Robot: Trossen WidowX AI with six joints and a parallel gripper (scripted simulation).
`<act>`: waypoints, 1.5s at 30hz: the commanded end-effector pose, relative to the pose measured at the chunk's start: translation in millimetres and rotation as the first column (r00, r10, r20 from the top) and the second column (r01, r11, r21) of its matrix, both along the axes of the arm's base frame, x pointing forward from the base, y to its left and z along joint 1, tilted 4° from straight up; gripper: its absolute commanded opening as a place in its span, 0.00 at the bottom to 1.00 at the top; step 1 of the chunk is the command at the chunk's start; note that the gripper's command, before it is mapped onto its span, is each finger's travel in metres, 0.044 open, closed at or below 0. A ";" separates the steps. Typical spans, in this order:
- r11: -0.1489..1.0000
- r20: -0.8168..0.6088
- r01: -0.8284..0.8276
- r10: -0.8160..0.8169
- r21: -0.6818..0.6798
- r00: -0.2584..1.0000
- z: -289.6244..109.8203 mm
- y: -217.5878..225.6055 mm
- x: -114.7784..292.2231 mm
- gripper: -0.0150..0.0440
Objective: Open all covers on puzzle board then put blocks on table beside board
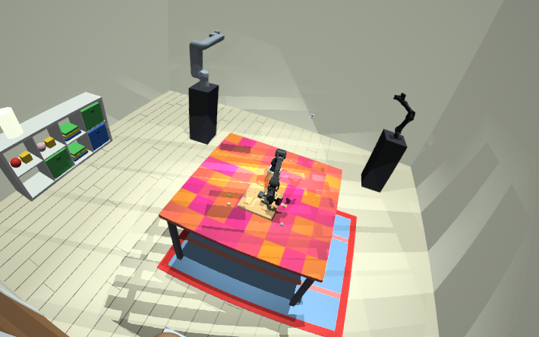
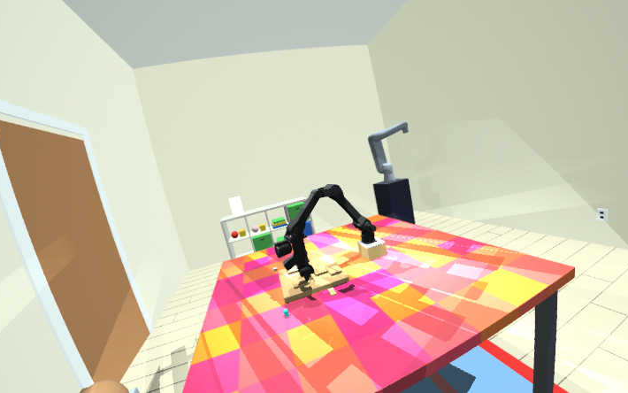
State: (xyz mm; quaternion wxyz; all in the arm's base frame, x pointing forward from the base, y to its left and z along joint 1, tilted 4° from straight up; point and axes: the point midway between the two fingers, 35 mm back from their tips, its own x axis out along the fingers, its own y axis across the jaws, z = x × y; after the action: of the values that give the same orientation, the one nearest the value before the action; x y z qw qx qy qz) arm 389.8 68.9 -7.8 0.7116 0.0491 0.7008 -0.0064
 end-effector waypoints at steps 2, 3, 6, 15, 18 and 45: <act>1.000 0.004 -0.005 0.005 0.006 1.000 0.8 0.6 6.3 0.25; 1.000 0.004 -0.005 0.005 0.005 1.000 0.8 0.5 7.3 0.25; 1.000 0.004 -0.005 0.005 0.005 1.000 0.8 0.2 10.3 0.25; 1.000 0.005 -0.005 0.005 0.005 1.000 0.7 -0.9 19.0 0.25; 1.000 0.006 -0.005 0.005 0.005 1.000 0.6 -1.3 21.9 0.25; 1.000 0.007 -0.005 0.005 0.005 1.000 25.4 -4.4 31.7 0.25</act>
State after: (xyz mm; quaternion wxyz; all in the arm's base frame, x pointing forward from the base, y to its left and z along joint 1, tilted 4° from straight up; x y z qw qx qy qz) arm 420.4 64.5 12.9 0.7132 0.0501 0.6991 -0.0051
